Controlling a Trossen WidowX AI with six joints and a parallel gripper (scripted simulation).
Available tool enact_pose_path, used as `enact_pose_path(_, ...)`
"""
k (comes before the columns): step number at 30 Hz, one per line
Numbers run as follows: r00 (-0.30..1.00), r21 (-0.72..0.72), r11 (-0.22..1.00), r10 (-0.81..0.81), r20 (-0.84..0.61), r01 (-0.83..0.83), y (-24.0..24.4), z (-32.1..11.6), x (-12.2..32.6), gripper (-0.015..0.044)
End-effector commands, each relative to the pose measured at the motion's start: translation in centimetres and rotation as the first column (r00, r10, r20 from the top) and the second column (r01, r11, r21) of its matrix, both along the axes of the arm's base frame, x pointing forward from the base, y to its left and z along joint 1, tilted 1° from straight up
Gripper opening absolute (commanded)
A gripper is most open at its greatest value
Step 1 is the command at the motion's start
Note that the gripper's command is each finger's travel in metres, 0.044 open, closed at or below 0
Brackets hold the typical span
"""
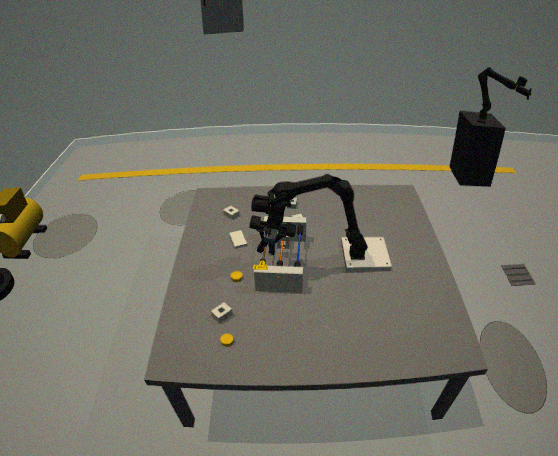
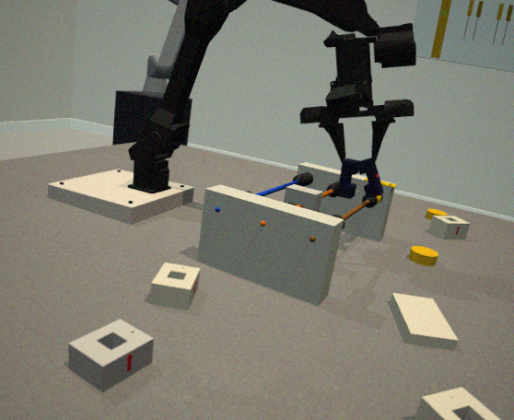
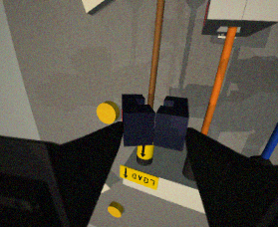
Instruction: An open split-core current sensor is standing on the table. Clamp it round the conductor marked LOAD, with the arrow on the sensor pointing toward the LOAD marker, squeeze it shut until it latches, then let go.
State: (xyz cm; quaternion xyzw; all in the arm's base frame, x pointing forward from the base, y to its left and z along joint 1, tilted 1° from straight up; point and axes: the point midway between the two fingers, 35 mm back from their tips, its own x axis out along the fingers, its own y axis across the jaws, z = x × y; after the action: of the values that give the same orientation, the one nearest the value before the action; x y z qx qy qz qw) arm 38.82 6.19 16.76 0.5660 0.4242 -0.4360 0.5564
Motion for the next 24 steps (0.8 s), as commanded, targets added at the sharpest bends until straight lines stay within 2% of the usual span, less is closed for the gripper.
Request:
enact_pose_path(1,1.0,0.003,1.0,-0.024,0.01,0.024,-0.1,-0.1,0.3,0.0)
enact_pose_path(24,1.0,0.003,1.0,-0.024,0.011,0.024,-0.1,-3.6,1.4,0.0)
